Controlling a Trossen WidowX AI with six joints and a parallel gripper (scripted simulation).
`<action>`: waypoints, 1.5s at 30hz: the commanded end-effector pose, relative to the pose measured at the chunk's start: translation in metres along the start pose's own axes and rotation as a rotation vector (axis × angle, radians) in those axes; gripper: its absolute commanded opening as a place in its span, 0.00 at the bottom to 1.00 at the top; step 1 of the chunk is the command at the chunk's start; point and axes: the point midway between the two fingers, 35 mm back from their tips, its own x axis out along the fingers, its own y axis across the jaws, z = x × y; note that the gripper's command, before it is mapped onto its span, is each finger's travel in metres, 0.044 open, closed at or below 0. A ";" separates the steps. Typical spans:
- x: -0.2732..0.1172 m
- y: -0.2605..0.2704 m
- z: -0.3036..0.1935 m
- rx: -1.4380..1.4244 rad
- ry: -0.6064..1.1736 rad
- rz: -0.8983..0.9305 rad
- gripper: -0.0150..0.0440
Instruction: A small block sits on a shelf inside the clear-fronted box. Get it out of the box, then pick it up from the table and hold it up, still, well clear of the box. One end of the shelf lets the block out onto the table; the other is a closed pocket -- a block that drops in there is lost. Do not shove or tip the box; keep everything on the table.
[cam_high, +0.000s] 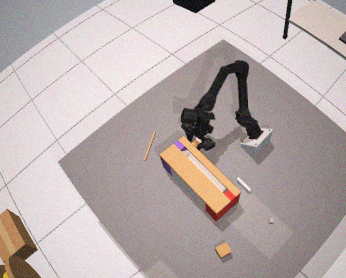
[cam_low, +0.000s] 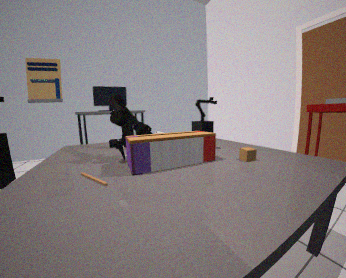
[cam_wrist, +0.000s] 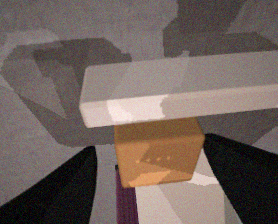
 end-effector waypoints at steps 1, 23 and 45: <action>0.003 -0.001 0.001 -0.006 0.001 -0.004 0.69; -0.043 -0.002 -0.021 -0.001 -0.004 -0.008 0.25; -0.061 -0.015 -0.025 -0.663 -0.031 -0.029 0.25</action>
